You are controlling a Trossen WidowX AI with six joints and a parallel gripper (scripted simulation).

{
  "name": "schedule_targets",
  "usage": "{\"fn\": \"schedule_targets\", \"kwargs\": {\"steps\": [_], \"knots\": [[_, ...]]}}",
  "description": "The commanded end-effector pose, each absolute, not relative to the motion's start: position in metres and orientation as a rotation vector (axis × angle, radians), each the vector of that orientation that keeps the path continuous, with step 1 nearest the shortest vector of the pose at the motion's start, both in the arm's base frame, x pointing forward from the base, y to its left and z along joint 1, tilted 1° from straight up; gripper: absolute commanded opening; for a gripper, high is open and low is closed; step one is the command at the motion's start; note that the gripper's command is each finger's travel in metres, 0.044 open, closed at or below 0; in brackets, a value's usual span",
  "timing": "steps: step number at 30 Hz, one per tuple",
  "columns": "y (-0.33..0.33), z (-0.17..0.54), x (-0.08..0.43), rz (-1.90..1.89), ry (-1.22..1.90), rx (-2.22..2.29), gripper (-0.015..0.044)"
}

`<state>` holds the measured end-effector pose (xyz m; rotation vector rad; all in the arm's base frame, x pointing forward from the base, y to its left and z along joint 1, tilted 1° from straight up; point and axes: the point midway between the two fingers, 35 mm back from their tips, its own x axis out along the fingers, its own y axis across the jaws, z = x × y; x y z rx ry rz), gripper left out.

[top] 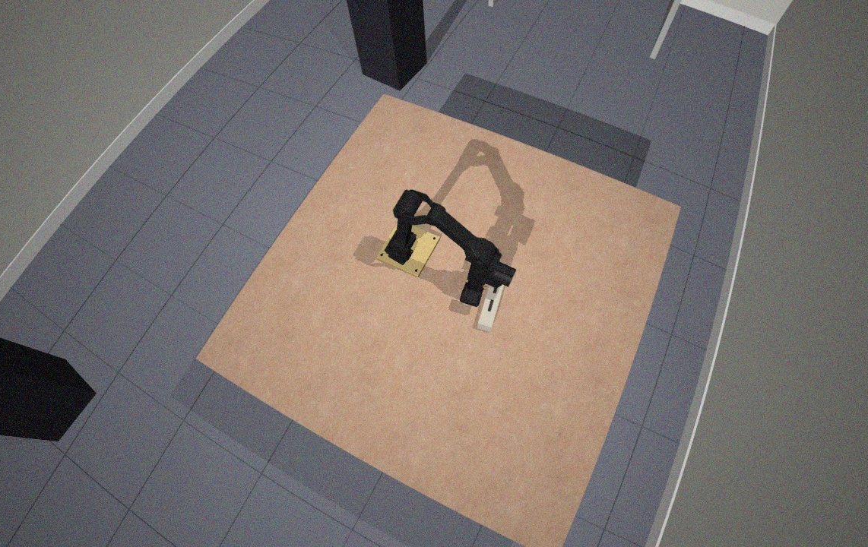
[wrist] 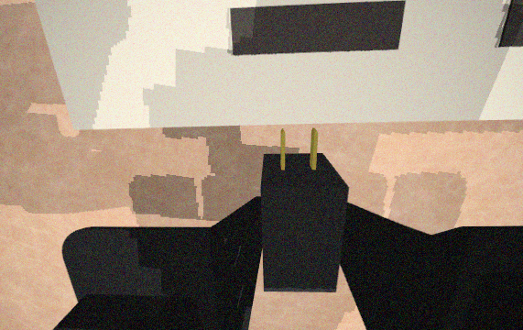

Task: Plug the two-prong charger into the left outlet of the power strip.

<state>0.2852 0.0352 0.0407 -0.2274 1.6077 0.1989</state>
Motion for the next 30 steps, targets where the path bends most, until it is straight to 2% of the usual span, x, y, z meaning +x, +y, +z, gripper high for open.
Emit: {"fn": "schedule_targets", "kwargs": {"steps": [1, 30], "knots": [[0.0352, 0.0399, 0.2871, 0.2, 1.609, -0.234, 0.0], [0.037, 0.0399, 0.2927, 0.2, 1.609, -0.233, 0.0]]}}
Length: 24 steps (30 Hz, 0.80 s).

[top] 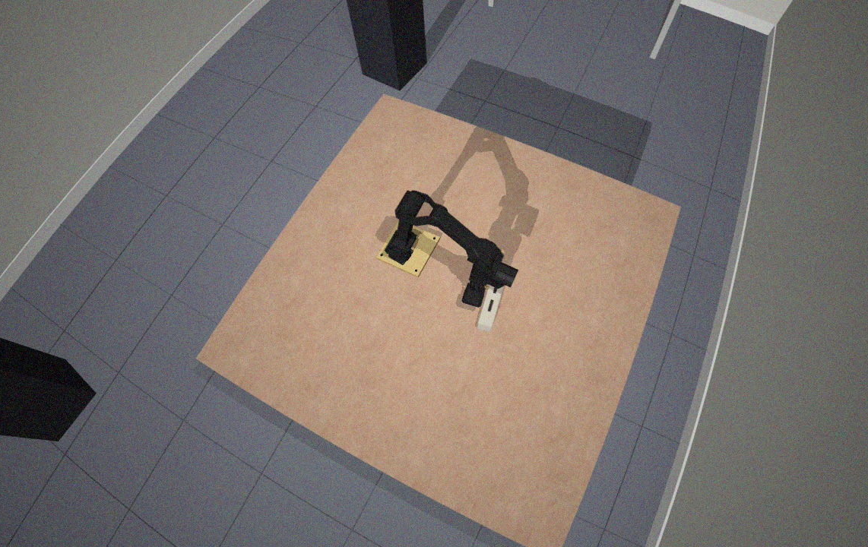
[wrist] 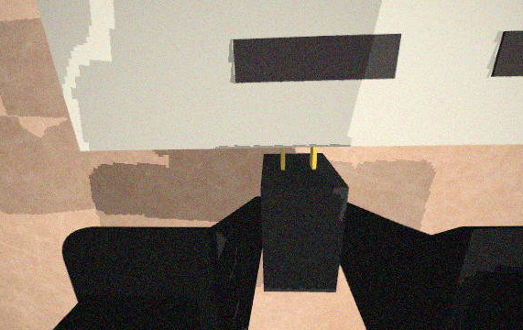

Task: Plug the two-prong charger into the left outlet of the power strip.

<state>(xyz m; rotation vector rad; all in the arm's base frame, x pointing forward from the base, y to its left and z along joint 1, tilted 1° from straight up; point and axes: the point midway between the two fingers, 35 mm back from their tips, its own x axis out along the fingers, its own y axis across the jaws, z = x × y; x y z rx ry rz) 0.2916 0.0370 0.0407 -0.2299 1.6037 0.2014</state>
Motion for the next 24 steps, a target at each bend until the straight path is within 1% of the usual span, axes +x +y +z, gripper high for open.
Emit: {"fn": "schedule_targets", "kwargs": {"steps": [1, 24], "knots": [[0.0371, 0.04, 0.293, 0.2, 1.609, -0.233, 0.0], [0.039, 0.0401, 0.3001, 0.2, 1.608, -0.233, 0.0]]}}
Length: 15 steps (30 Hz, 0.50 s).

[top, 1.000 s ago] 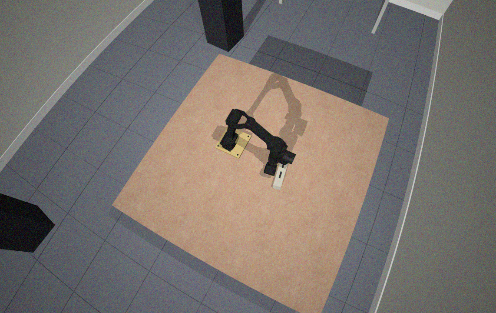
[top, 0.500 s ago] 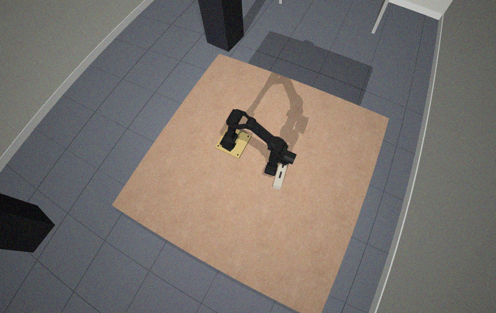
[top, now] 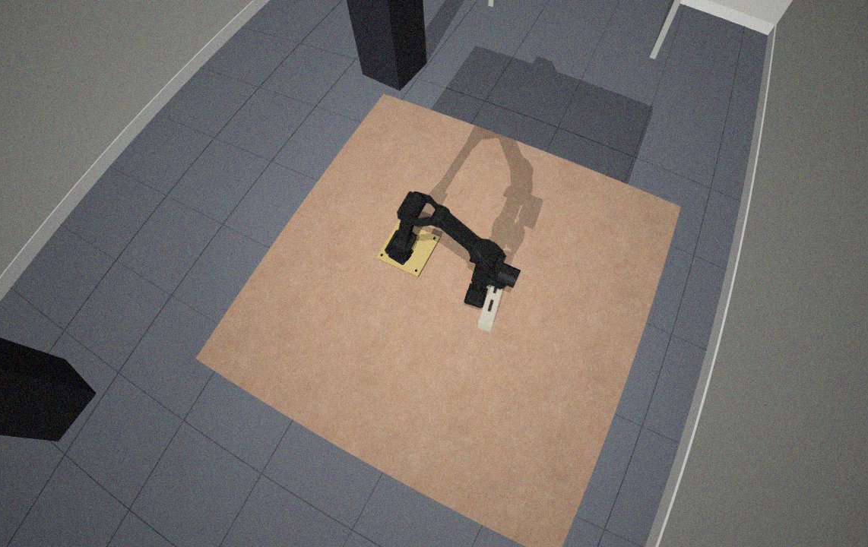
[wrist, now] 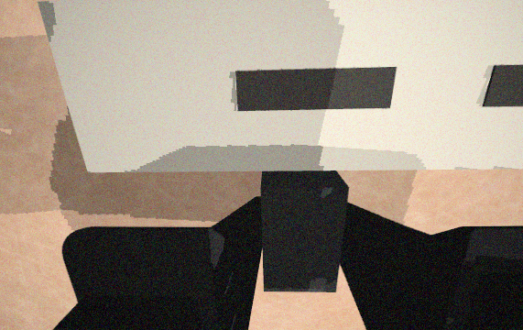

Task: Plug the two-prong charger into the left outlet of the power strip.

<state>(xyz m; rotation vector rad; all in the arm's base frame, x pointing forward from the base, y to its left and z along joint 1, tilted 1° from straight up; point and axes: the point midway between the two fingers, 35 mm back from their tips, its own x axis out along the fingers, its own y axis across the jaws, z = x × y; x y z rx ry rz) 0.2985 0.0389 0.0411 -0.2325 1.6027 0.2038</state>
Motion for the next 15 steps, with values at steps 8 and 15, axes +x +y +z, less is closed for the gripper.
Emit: {"fn": "schedule_targets", "kwargs": {"steps": [8, 15], "knots": [[0.0397, 0.04, 0.3027, 0.2, 1.608, -0.233, 0.0], [0.0401, 0.0402, 0.3042, 0.2, 1.608, -0.233, 0.0]]}}
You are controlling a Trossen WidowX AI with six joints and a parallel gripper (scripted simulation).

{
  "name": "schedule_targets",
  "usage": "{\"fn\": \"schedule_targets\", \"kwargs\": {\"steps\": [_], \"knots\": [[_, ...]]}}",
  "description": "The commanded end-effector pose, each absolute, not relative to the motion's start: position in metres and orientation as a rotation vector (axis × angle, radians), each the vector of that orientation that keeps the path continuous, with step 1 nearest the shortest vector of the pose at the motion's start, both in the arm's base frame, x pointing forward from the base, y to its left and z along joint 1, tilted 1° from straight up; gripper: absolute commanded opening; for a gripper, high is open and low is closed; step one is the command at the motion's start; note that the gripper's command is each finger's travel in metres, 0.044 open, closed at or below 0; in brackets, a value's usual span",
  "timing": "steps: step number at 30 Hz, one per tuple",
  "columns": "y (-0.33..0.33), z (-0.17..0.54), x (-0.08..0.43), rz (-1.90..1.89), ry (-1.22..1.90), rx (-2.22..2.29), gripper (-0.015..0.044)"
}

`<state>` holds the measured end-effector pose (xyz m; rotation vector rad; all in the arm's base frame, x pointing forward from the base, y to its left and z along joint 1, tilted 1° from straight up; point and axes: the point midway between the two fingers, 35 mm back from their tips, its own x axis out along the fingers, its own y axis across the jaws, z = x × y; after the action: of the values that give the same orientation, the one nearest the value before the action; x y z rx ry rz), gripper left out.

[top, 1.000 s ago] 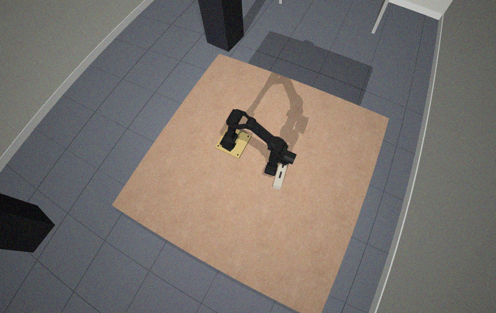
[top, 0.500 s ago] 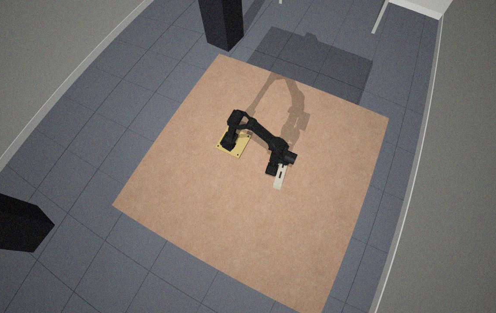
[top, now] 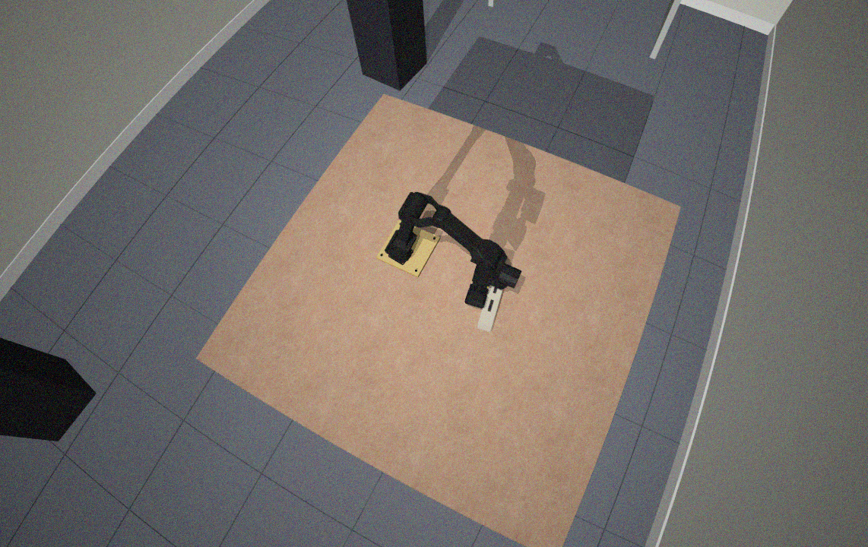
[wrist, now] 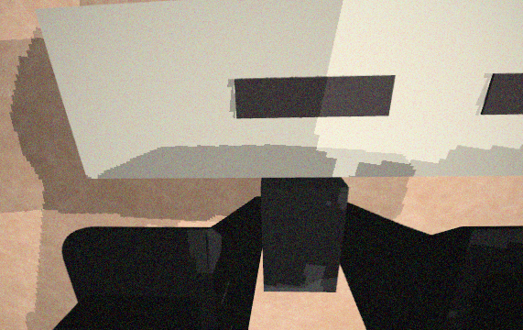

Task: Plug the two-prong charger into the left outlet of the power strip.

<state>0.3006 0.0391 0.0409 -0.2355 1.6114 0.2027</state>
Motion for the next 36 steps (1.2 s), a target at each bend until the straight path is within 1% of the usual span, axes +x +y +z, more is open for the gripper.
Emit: {"fn": "schedule_targets", "kwargs": {"steps": [1, 36], "knots": [[0.04, 0.04, 0.305, 0.2, 1.608, -0.233, 0.0], [0.044, 0.041, 0.318, 0.2, 1.606, -0.233, 0.0]]}}
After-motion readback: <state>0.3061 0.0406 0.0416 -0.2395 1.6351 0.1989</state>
